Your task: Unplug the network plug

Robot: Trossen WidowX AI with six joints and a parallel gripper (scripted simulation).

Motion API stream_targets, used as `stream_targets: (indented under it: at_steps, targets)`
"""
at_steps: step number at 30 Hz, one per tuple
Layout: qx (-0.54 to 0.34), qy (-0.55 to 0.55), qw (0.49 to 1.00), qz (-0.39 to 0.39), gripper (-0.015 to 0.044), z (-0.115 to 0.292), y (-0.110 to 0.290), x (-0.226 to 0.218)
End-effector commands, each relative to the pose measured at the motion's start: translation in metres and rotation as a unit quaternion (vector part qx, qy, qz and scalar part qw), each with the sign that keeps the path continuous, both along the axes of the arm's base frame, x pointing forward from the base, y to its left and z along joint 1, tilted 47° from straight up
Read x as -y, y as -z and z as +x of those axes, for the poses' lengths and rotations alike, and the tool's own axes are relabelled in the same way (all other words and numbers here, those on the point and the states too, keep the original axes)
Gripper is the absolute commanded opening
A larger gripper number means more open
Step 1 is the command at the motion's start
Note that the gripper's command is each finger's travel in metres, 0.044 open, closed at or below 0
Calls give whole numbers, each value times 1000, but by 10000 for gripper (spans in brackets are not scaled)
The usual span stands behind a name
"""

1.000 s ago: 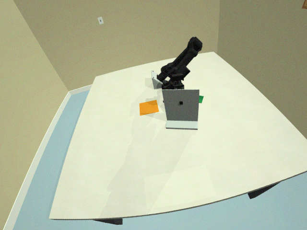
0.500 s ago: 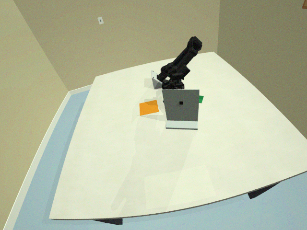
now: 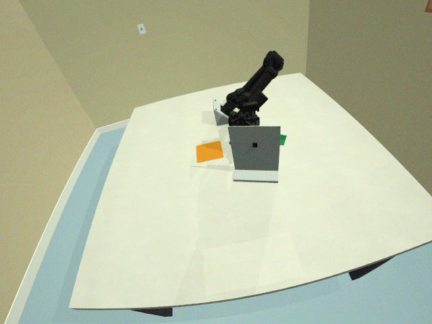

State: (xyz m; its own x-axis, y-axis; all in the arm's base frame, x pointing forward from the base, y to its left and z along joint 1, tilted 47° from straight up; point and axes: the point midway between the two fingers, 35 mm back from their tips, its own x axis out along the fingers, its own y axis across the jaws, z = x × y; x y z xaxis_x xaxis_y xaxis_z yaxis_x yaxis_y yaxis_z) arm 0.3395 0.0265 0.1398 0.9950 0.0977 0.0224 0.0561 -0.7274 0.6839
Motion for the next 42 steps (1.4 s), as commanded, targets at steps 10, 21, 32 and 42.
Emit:
stream_targets:
  at_steps: [10, 21, 32, 42]
  targets:
    - [0, 3, 1000, 3, 0, -6, -2, 0]
    - [0, 3, 1000, 3, 0, -10, -2, -1]
    - [0, 3, 1000, 3, 0, -14, -3, -1]
    - [0, 3, 1000, 3, 0, -18, -4, -2]
